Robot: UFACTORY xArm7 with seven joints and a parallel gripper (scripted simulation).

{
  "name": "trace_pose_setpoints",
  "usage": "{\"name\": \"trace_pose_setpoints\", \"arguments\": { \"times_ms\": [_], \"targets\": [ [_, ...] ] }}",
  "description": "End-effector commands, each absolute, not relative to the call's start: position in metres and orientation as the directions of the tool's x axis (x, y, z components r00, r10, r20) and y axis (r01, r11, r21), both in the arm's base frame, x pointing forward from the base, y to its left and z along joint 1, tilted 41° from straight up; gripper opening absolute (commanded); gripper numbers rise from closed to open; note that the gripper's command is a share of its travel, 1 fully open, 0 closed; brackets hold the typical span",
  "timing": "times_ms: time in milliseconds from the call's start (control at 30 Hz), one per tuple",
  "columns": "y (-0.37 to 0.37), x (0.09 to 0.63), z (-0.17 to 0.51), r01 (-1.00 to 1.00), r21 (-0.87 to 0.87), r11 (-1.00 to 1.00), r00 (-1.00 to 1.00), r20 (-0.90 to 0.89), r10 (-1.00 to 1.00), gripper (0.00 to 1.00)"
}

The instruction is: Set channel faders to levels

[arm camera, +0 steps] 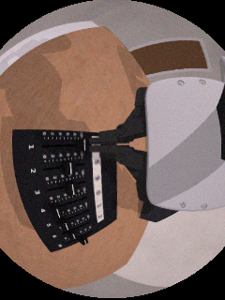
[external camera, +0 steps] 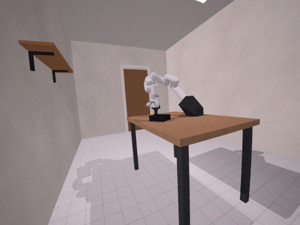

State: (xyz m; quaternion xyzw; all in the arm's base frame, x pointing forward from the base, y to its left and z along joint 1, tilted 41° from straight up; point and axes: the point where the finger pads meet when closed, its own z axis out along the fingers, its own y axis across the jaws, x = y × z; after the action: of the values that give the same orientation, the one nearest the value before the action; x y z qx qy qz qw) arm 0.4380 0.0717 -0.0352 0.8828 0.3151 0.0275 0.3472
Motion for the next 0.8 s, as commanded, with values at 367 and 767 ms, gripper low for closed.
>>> {"name": "trace_pose_setpoints", "arguments": {
  "times_ms": [367,767],
  "targets": [
    [0.0754,0.4407,-0.0347,0.538,0.63,-0.56,0.798,-0.167,0.579,0.0],
    [0.0783,0.4447,-0.0355,0.538,0.63,-0.56,0.798,-0.167,0.579,0.0]
  ]
}}
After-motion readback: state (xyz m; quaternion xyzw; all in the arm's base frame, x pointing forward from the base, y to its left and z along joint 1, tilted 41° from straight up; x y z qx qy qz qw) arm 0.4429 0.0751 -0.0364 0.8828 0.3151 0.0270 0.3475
